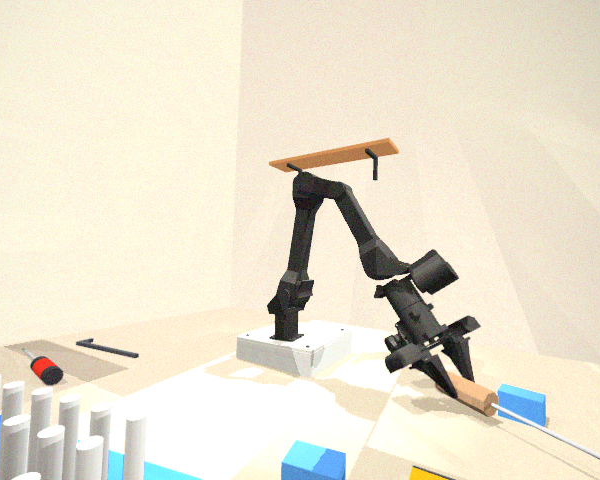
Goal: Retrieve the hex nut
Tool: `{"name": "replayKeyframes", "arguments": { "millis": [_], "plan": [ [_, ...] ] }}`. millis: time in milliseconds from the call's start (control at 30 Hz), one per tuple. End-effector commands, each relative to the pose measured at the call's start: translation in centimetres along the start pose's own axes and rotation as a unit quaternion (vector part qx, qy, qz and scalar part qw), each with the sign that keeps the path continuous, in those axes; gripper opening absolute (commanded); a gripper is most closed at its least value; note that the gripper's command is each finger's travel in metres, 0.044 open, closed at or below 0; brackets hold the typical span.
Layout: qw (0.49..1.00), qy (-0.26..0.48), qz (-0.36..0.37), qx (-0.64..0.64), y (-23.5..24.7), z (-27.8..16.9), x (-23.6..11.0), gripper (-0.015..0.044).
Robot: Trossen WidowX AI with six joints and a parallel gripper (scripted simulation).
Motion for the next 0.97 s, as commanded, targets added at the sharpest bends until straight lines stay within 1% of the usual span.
{"name": "replayKeyframes", "arguments": {
  "millis": [0,367,933],
  "plan": [
    [1.000,0.004,-0.001,-0.001,0.08,0.13,0.16,0.0000],
    [1.000,0.004,-0.001,-0.001,0.38,0.94,0.71,0.0000],
    [1.000,0.000,0.000,0.000,0.33,0.87,0.61,0.0440]
  ]
}}
Point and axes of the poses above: the point midway between the two fingers, 35 mm back from their tips, its own x axis out along the fingers, its own y axis across the jaws, z = x × y, the point moved 1 cm from there along -x, back along the fingers, and after that the axes turned 12 degrees about -x, right-handed, at the moved point
